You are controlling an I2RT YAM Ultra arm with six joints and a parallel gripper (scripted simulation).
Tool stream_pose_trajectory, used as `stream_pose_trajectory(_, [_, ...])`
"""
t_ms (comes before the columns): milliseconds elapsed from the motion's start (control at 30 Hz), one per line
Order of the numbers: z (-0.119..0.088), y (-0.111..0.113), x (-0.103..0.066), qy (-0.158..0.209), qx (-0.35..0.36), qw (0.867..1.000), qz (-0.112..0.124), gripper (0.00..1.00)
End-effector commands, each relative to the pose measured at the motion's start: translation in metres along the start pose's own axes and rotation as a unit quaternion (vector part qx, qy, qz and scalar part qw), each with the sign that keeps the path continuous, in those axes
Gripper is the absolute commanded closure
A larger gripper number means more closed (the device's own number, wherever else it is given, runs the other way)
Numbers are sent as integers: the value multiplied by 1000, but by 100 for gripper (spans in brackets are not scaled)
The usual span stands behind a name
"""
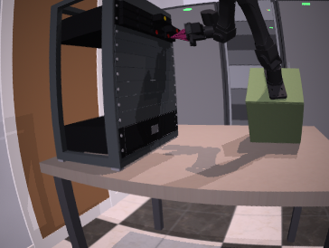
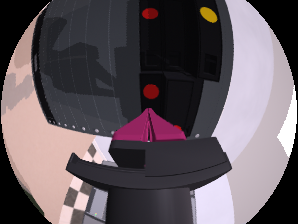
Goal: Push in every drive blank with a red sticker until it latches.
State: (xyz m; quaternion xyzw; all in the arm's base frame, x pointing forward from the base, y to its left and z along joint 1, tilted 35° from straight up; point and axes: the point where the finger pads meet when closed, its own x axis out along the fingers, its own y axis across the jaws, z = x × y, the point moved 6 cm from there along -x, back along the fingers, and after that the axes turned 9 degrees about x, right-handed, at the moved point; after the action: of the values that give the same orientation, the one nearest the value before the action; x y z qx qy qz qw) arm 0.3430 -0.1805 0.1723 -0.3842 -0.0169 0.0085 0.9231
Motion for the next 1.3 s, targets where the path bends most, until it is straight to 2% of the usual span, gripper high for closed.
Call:
stream_pose_trajectory(0, [-13,-25,7,33,-6,998,-49,100])
stream_pose_trajectory(1267, [-12,-31,9,28,-11,998,-53,100])
